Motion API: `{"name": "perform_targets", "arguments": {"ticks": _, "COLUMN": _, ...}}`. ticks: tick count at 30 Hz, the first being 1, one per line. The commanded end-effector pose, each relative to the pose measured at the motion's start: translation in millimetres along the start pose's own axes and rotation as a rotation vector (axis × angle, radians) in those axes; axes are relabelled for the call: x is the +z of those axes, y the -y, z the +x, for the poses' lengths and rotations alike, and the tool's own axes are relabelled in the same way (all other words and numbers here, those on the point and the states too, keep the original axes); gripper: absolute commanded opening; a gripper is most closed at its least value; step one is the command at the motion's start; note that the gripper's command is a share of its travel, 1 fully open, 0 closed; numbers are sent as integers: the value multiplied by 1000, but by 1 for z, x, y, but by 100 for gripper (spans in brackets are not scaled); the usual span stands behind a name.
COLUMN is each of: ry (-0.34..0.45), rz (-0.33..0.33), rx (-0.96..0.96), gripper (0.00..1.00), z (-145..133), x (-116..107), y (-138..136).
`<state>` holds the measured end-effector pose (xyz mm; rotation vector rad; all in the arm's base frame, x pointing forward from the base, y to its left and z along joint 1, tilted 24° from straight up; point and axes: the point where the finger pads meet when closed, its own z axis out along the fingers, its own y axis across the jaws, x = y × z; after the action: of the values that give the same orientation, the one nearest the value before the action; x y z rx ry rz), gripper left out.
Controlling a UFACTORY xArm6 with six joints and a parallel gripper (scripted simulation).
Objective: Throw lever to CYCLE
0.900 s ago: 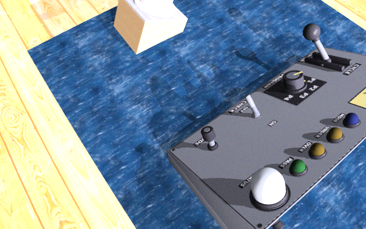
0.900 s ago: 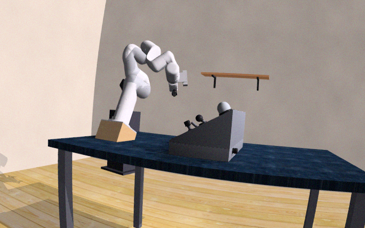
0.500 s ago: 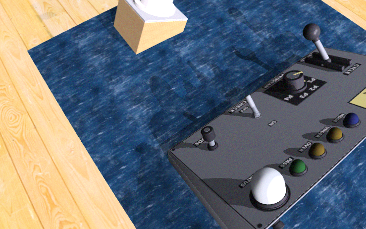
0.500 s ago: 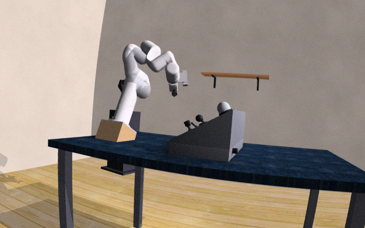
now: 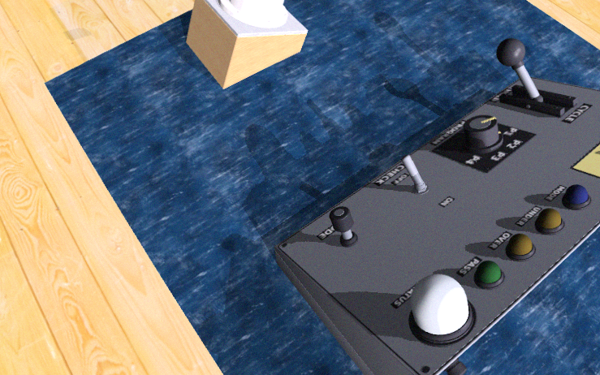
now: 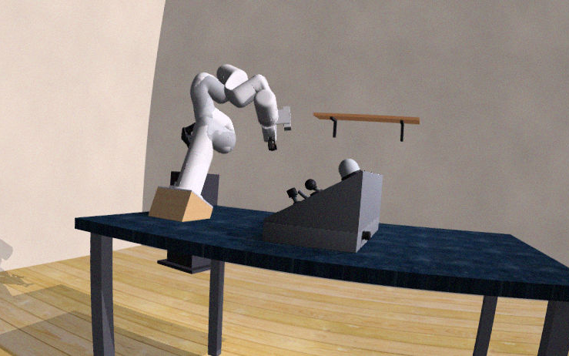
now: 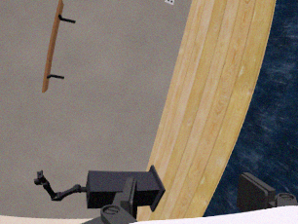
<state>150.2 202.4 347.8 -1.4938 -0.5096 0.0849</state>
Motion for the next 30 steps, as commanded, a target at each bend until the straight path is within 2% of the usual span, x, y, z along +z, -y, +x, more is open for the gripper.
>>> {"name": "perform_targets", "arguments": {"ticks": 1, "ry": -102, "rz": -247, "rx": 1, "gripper": 100, "z": 6, "x": -37, "y": -27}}
{"name": "perform_targets", "arguments": {"ticks": 2, "ry": -126, "rz": -305, "rx": 1, "gripper": 100, "z": 9, "x": -52, "y": -40}}
{"name": "perform_targets", "arguments": {"ticks": 3, "ry": -145, "rz": -352, "rx": 1, "gripper": 100, "z": 9, "x": -52, "y": -40}}
{"name": "perform_targets", "arguments": {"ticks": 4, "ry": -163, "rz": -399, "rx": 3, "gripper": 100, "z": 12, "x": -66, "y": -52}}
{"name": "perform_targets", "arguments": {"ticks": 5, "ry": -182, "rz": -445, "rx": 3, "gripper": 100, "z": 12, "x": -66, "y": -52}}
{"name": "perform_targets", "arguments": {"ticks": 7, "ry": -182, "rz": -445, "rx": 3, "gripper": 100, "z": 12, "x": -66, "y": -52}}
{"name": "perform_targets", "arguments": {"ticks": 8, "ry": -223, "rz": -547, "rx": 4, "gripper": 100, "z": 14, "x": -78, "y": -63}}
{"name": "perform_targets", "arguments": {"ticks": 9, "ry": -250, "rz": -614, "rx": 6, "gripper": 100, "z": 16, "x": -90, "y": -74}}
{"name": "perform_targets", "arguments": {"ticks": 11, "ry": -258, "rz": -635, "rx": 6, "gripper": 100, "z": 16, "x": -90, "y": -74}}
{"name": "perform_targets", "arguments": {"ticks": 12, "ry": -292, "rz": -718, "rx": 8, "gripper": 100, "z": 18, "x": -101, "y": -83}}
{"name": "perform_targets", "arguments": {"ticks": 14, "ry": -292, "rz": -718, "rx": 8, "gripper": 100, "z": 18, "x": -101, "y": -83}}
{"name": "perform_targets", "arguments": {"ticks": 15, "ry": -323, "rz": -794, "rx": 9, "gripper": 100, "z": 20, "x": -112, "y": -92}}
{"name": "perform_targets", "arguments": {"ticks": 17, "ry": -323, "rz": -794, "rx": 9, "gripper": 100, "z": 20, "x": -112, "y": -92}}
{"name": "perform_targets", "arguments": {"ticks": 18, "ry": -350, "rz": -863, "rx": 11, "gripper": 100, "z": 22, "x": -122, "y": -101}}
{"name": "perform_targets", "arguments": {"ticks": 20, "ry": -350, "rz": -863, "rx": 11, "gripper": 100, "z": 22, "x": -122, "y": -101}}
{"name": "perform_targets", "arguments": {"ticks": 21, "ry": -377, "rz": -926, "rx": 11, "gripper": 100, "z": 24, "x": -131, "y": -108}}
{"name": "perform_targets", "arguments": {"ticks": 24, "ry": -377, "rz": -926, "rx": 11, "gripper": 100, "z": 24, "x": -131, "y": -108}}
{"name": "perform_targets", "arguments": {"ticks": 25, "ry": -399, "rz": -982, "rx": 13, "gripper": 100, "z": 25, "x": -139, "y": -114}}
{"name": "perform_targets", "arguments": {"ticks": 26, "ry": -399, "rz": -982, "rx": 13, "gripper": 100, "z": 25, "x": -139, "y": -114}}
{"name": "perform_targets", "arguments": {"ticks": 27, "ry": -419, "rz": -1032, "rx": 15, "gripper": 100, "z": 26, "x": -146, "y": -121}}
{"name": "perform_targets", "arguments": {"ticks": 29, "ry": -419, "rz": -1032, "rx": 15, "gripper": 100, "z": 26, "x": -146, "y": -121}}
{"name": "perform_targets", "arguments": {"ticks": 30, "ry": -439, "rz": -1076, "rx": 13, "gripper": 100, "z": 28, "x": -152, "y": -125}}
